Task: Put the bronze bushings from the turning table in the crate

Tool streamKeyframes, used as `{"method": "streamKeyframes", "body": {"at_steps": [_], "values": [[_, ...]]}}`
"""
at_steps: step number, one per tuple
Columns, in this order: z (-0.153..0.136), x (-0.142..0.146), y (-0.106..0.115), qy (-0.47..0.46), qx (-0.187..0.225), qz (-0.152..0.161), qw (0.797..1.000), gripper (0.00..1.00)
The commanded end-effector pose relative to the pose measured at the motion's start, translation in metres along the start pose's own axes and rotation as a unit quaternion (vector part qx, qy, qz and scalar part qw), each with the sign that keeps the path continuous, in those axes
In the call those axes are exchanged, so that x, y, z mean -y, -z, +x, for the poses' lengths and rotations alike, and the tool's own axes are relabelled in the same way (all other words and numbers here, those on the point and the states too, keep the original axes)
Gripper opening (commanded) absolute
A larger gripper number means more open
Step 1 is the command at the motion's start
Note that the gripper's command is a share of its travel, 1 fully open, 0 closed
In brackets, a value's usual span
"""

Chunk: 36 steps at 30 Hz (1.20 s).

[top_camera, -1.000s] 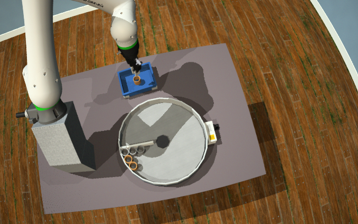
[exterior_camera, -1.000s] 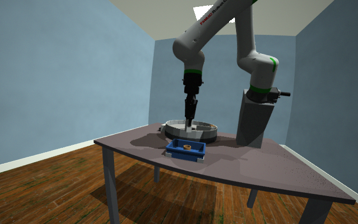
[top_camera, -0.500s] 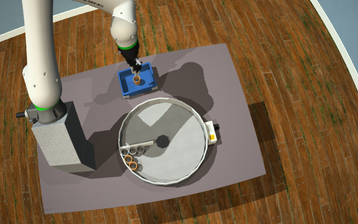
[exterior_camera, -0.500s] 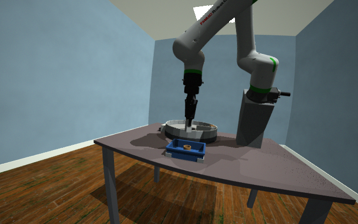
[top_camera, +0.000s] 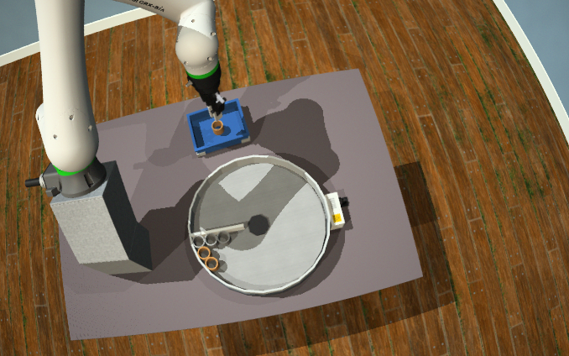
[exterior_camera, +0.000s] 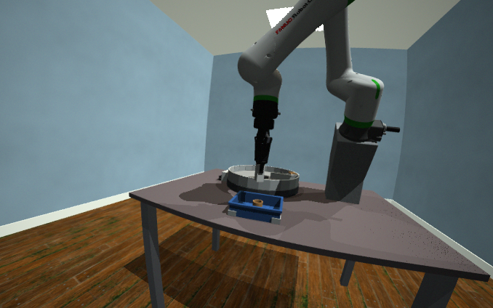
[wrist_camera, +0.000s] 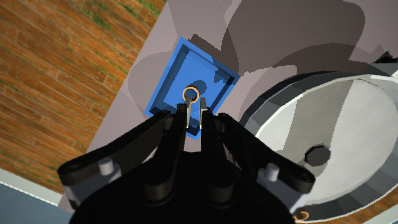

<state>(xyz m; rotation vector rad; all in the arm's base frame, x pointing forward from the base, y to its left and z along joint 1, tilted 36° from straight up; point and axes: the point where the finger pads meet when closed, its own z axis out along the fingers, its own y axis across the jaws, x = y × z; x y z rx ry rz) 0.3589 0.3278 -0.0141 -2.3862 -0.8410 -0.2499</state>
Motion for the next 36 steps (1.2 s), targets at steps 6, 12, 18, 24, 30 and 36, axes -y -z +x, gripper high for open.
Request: {"method": "streamKeyframes", "body": {"at_steps": [6, 12, 18, 24, 30, 36], "values": [[0.0, 0.0, 0.0, 0.0, 0.0, 0.0, 1.0, 0.1], [0.0, 0.0, 0.0, 0.0, 0.0, 0.0, 1.0, 0.1], [-0.016, -0.017, 0.0, 0.0, 0.0, 0.0, 1.0, 0.1], [-0.063, -0.065, 0.0, 0.0, 0.0, 0.0, 1.0, 0.1], [-0.12, -0.12, 0.0, 0.0, 0.0, 0.0, 1.0, 0.1], [-0.166, -0.162, 0.001, 0.0, 0.0, 0.0, 1.0, 0.1]]}}
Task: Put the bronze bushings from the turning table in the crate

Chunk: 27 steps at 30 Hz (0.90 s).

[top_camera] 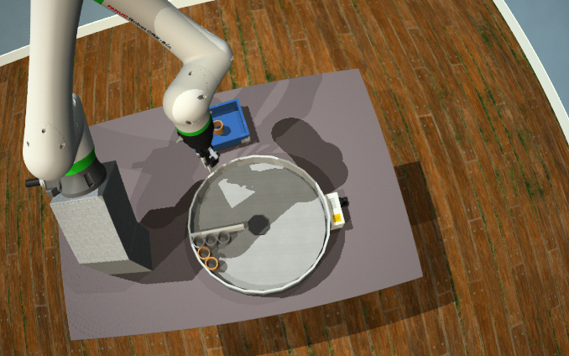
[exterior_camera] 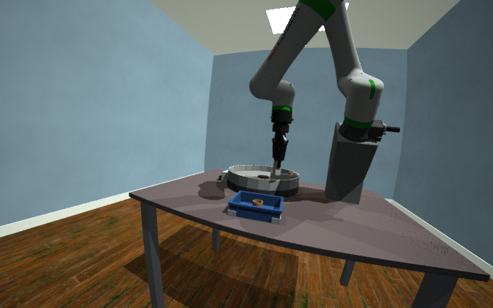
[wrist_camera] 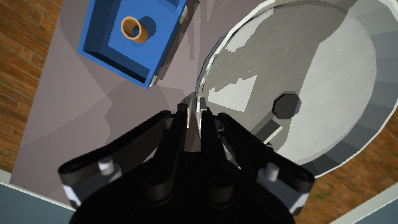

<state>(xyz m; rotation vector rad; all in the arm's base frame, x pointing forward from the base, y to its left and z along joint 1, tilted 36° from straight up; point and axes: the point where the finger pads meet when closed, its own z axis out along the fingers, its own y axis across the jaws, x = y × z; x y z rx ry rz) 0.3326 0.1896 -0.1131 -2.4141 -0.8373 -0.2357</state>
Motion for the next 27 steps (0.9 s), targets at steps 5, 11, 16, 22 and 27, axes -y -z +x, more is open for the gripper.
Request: {"method": "streamKeyframes", "body": {"at_steps": [5, 11, 16, 22, 27], "values": [[-0.061, -0.066, -0.002, 0.005, -0.008, 0.01, 1.0, 0.1], [-0.116, -0.119, -0.004, 0.005, -0.009, 0.01, 1.0, 0.1], [-0.149, -0.156, -0.005, 0.005, -0.009, 0.01, 1.0, 0.1], [-0.175, -0.188, -0.006, 0.005, -0.009, 0.01, 1.0, 0.1], [-0.199, -0.221, -0.008, 0.005, -0.009, 0.01, 1.0, 0.1]]}}
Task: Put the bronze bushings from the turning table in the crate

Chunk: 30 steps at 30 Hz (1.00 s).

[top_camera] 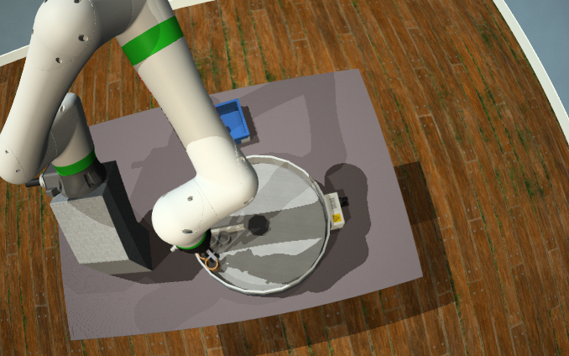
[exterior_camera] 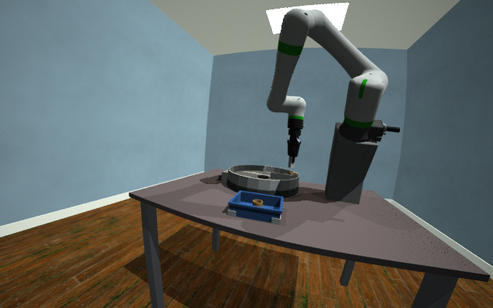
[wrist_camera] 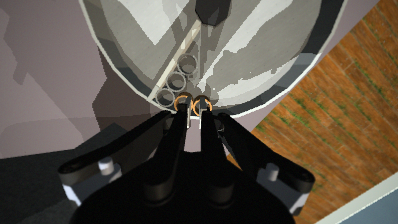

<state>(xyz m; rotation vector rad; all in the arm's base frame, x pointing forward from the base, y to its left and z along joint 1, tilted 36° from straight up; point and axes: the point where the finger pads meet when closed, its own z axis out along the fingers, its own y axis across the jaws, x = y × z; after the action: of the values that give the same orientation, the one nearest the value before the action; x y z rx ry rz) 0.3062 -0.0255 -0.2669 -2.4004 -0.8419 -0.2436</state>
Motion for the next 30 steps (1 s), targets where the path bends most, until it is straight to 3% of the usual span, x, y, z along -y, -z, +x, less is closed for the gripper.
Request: {"method": "streamKeyframes", "body": {"at_steps": [1, 16, 22, 30], "values": [[-0.016, -0.028, -0.002, 0.002, -0.005, 0.005, 1.0, 0.1], [-0.016, -0.028, -0.002, 0.002, -0.005, 0.005, 1.0, 0.1], [-0.016, -0.028, -0.023, 0.002, -0.005, 0.005, 1.0, 0.1], [-0.016, -0.028, -0.025, 0.002, -0.005, 0.005, 1.0, 0.1]]}}
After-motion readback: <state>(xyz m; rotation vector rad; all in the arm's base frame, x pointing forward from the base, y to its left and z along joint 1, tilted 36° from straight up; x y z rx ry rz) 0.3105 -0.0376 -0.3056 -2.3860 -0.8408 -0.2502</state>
